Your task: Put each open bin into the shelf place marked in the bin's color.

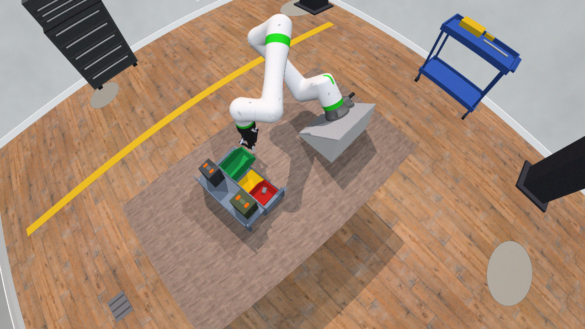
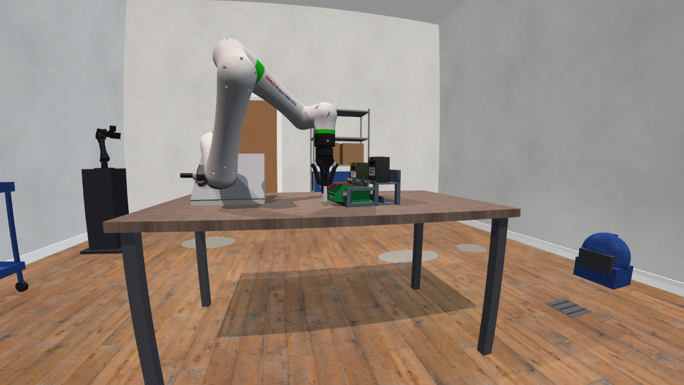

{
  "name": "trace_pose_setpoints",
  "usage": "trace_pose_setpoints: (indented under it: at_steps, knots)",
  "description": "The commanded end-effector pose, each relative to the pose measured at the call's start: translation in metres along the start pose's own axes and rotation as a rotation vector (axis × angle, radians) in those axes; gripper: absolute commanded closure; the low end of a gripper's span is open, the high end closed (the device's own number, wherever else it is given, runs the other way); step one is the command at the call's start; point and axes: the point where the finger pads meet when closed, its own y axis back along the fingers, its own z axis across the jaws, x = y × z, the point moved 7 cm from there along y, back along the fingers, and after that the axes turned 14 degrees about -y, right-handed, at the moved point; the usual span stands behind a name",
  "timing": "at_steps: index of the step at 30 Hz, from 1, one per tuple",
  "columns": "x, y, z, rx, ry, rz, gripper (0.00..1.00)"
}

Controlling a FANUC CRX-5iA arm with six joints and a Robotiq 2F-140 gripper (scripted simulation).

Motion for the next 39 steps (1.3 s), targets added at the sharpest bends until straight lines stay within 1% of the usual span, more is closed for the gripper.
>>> trace_pose_setpoints:
  at_steps: [1, 23, 39]
  knots:
    - [0.000, 0.000, 0.000, 0.000, 0.000, 0.000, 1.00]
    - [0.000, 0.000, -0.001, 0.000, 0.000, 0.000, 1.00]
    - [-0.003, 0.000, -0.012, 0.000, 0.000, 0.000, 1.00]
